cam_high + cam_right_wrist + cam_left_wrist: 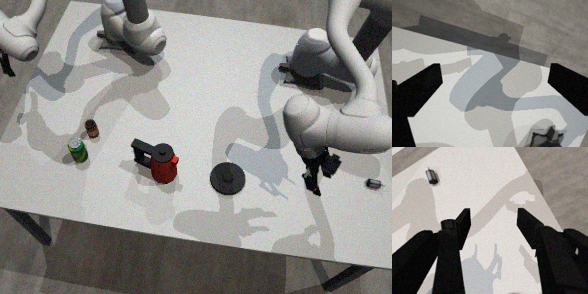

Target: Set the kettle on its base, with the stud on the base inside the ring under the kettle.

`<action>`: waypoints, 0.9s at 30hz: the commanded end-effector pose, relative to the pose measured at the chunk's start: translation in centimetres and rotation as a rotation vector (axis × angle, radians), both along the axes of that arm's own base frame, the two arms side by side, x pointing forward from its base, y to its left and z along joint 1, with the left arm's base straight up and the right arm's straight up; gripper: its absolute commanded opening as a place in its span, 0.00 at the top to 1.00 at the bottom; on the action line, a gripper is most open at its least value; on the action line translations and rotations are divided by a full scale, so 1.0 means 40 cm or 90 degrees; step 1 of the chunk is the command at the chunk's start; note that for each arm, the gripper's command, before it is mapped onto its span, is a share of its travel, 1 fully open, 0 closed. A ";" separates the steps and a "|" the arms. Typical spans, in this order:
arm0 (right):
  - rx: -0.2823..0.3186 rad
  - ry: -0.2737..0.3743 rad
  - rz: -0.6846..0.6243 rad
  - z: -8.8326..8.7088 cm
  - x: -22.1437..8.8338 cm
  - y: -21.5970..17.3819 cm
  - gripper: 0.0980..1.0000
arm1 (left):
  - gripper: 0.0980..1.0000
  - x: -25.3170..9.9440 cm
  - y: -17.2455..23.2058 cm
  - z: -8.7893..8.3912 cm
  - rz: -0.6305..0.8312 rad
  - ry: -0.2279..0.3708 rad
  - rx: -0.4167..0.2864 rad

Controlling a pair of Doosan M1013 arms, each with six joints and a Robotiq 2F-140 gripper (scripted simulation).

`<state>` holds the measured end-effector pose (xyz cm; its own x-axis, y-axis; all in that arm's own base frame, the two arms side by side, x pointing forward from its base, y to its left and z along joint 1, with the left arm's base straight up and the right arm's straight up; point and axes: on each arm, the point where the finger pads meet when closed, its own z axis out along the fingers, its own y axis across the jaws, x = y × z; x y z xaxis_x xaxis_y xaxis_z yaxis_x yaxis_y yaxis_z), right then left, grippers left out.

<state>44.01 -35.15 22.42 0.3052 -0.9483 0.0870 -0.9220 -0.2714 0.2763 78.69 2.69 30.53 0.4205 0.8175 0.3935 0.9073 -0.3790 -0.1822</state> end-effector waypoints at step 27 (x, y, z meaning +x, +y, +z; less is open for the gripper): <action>0.310 -0.061 -0.155 0.012 -0.890 0.014 0.00 | 0.53 0.064 -0.344 -0.004 -0.380 0.134 -0.053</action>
